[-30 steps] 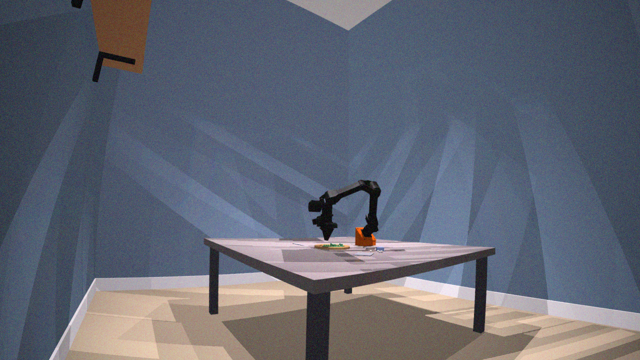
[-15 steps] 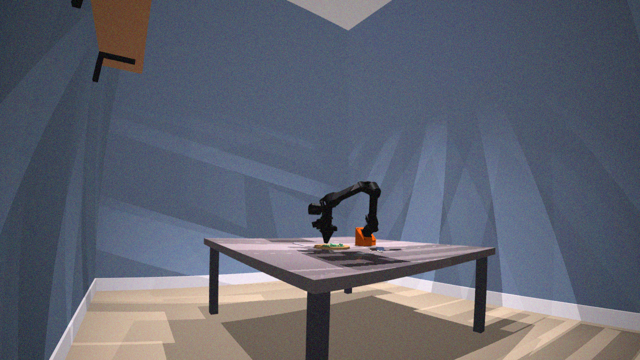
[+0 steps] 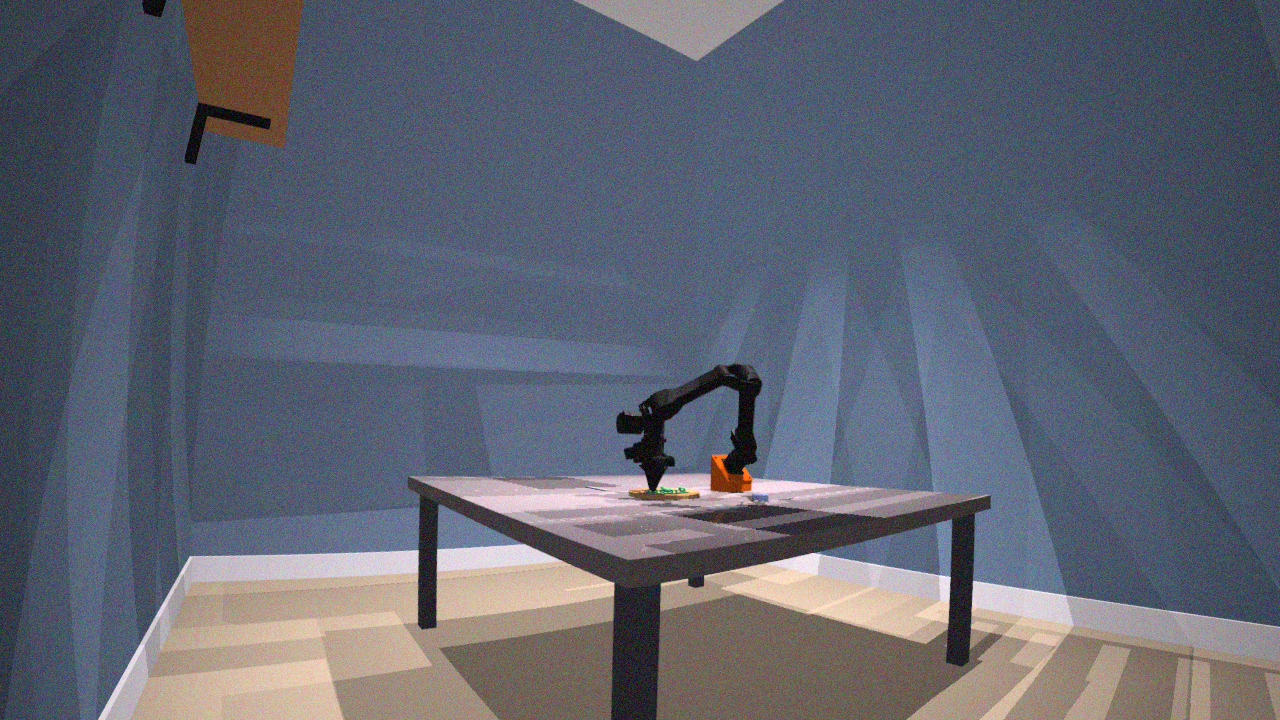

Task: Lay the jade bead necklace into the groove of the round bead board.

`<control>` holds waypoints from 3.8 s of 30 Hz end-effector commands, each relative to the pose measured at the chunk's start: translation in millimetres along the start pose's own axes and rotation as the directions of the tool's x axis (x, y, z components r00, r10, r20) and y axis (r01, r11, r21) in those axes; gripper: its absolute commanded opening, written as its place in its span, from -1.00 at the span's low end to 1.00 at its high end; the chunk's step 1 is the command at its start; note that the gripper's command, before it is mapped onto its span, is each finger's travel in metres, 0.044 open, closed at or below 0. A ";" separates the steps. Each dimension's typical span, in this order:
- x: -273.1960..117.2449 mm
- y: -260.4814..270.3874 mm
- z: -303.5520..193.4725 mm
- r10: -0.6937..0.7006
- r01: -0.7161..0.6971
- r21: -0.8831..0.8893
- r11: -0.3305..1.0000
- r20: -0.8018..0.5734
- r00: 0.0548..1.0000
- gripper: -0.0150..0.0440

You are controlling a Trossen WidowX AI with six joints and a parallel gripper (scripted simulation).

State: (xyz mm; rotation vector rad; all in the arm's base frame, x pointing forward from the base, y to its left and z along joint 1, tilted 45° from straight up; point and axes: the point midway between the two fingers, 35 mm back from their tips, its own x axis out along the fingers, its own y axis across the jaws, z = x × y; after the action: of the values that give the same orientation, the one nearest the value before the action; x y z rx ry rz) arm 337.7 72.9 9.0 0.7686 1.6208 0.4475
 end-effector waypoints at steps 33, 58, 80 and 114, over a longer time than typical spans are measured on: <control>-6.0 -0.3 -1.0 0.003 -0.003 0.008 1.000 -0.003 1.000 -0.49; -1.3 -15.0 23.4 0.003 -0.003 0.000 1.000 0.002 1.000 -0.40; -6.2 -15.4 22.2 0.002 -0.002 0.007 1.000 -0.002 1.000 1.00; -37.9 -13.2 10.5 0.001 -0.002 -0.457 0.889 -0.002 1.000 -0.08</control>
State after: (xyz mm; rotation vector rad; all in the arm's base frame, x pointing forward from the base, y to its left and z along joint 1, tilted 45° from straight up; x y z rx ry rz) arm 347.1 36.9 23.8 0.4323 1.4454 0.7824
